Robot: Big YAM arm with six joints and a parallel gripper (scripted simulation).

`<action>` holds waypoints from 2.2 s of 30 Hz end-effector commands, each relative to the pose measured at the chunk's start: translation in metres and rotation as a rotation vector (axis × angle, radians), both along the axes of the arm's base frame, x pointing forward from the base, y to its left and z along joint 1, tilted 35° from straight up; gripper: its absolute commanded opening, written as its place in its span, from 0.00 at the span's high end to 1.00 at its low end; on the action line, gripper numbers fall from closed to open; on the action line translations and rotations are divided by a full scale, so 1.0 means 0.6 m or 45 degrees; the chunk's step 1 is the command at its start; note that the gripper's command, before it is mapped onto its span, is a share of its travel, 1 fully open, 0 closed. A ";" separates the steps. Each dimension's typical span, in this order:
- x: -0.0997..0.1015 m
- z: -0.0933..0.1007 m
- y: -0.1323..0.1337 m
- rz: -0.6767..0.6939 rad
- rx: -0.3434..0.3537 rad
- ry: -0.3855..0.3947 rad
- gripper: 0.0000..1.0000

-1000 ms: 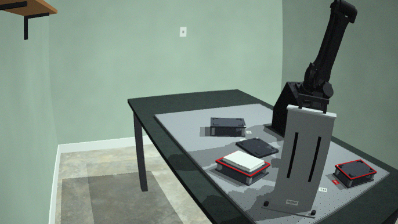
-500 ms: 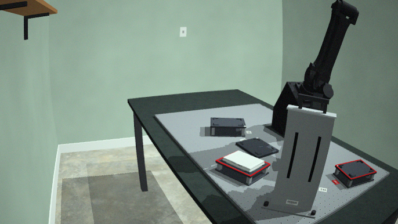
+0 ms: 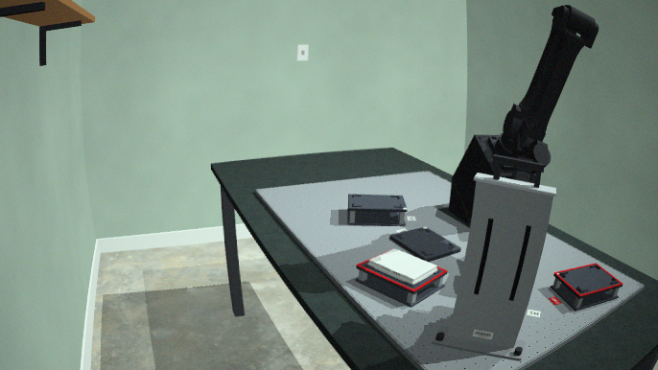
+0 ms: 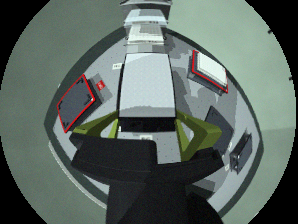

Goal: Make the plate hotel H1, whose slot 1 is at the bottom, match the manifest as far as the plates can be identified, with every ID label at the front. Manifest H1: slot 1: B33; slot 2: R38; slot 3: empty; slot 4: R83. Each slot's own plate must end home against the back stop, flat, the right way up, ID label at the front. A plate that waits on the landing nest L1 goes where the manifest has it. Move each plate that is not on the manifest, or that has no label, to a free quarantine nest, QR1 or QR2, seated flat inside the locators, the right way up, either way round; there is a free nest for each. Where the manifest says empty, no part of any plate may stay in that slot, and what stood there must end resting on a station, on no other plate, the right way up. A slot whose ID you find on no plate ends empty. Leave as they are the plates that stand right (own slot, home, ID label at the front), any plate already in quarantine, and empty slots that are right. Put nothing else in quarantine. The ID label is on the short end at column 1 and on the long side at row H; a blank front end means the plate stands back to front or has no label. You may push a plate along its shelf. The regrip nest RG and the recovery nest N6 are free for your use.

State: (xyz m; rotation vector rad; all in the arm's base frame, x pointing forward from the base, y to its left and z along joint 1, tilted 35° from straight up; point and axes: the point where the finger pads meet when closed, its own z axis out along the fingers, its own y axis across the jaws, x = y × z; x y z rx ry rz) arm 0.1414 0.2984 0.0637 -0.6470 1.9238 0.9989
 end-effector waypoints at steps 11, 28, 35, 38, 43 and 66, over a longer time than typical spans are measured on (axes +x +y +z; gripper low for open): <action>-0.004 0.005 0.009 0.003 0.044 -0.004 0.14; -0.003 -0.008 0.010 -0.004 0.036 0.000 0.14; -0.004 -0.010 0.020 0.002 0.046 -0.004 0.14; -0.005 -0.011 0.023 0.005 0.047 -0.004 0.14; -0.004 -0.013 0.023 0.002 0.047 -0.004 0.14; -0.007 -0.029 0.030 0.005 0.042 -0.002 0.14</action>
